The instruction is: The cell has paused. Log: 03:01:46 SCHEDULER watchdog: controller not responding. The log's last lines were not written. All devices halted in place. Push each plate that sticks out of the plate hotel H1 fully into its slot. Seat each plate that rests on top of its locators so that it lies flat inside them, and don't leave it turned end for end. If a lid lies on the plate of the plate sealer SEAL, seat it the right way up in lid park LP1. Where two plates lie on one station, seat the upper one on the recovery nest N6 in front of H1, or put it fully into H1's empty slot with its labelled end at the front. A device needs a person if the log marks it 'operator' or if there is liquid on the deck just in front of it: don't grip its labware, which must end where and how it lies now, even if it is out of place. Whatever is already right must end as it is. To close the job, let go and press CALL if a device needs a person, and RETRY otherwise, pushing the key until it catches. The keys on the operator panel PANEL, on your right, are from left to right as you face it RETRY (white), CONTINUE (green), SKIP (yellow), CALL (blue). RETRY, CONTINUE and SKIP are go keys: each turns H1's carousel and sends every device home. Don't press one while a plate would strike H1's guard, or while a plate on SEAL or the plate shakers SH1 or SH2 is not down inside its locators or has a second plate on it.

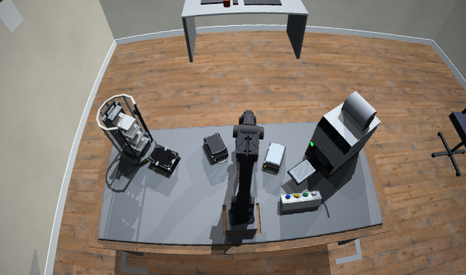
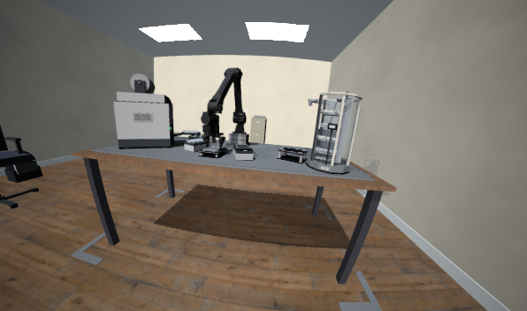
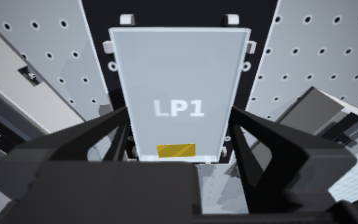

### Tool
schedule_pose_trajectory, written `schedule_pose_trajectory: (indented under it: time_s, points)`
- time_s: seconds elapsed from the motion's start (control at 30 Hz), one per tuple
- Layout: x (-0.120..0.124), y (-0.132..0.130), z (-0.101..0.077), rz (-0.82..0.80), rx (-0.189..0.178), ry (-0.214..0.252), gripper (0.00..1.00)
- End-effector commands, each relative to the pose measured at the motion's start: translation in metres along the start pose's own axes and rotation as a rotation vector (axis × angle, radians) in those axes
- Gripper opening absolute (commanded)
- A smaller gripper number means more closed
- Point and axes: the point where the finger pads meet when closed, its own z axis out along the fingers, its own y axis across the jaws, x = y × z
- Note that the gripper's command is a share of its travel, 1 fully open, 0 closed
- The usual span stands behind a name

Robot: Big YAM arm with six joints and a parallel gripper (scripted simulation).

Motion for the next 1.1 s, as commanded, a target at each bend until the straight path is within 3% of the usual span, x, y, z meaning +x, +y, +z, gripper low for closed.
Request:
schedule_pose_trajectory:
  time_s: [0.0, 0.57, 0.6, 1.07]
  points:
    - [0.0025, -0.0077, 0.0103, 0.003, 0.000, 0.008, 0.84]
    - [0.0006, -0.0079, 0.0093, 0.003, 0.000, 0.004, 0.84]
    - [0.0006, -0.0079, 0.0093, 0.003, 0.000, 0.004, 1.00]
    - [0.0006, -0.0079, 0.0093, 0.004, 0.000, 0.004, 1.00]
